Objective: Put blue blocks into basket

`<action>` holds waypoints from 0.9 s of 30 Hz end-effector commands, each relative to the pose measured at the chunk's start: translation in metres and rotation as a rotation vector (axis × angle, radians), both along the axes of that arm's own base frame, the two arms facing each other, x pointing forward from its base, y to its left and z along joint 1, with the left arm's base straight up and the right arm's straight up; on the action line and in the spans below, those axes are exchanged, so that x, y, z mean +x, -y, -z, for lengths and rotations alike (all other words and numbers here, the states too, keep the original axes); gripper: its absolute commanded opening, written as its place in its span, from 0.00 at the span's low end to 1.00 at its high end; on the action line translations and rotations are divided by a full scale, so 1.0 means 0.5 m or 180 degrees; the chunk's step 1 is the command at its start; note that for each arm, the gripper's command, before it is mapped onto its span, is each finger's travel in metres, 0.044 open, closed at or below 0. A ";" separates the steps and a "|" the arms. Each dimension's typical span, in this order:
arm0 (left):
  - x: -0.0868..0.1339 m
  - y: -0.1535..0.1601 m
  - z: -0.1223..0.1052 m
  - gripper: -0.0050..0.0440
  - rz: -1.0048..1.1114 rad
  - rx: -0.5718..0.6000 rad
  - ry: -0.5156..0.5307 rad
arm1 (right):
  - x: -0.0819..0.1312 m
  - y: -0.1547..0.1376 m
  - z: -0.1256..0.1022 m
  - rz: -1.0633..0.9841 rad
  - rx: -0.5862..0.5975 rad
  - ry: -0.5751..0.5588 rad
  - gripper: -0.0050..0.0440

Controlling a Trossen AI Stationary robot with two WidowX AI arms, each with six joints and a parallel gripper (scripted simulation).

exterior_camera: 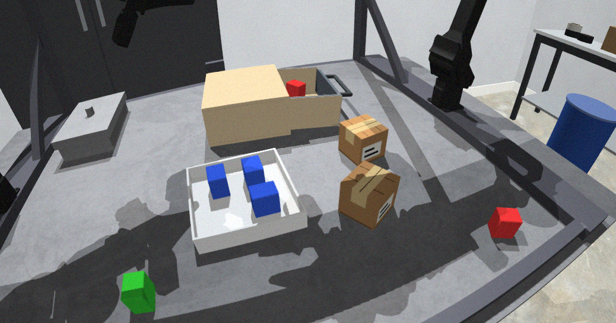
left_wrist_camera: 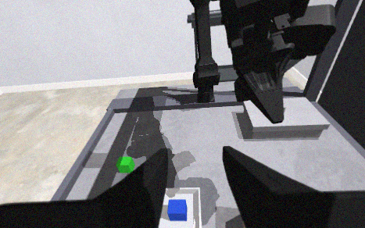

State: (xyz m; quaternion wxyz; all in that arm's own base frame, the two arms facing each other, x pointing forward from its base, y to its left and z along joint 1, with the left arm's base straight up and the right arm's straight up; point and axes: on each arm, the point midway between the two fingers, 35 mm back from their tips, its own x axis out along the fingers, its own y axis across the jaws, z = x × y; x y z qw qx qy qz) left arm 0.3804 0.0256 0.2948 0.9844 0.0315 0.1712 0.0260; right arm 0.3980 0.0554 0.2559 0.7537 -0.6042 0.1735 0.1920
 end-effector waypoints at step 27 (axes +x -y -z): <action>-0.139 0.051 -0.090 0.46 0.0168 -0.0175 0.1407 | 0.060 -0.099 0.096 -0.2204 -0.2646 -0.0847 0.00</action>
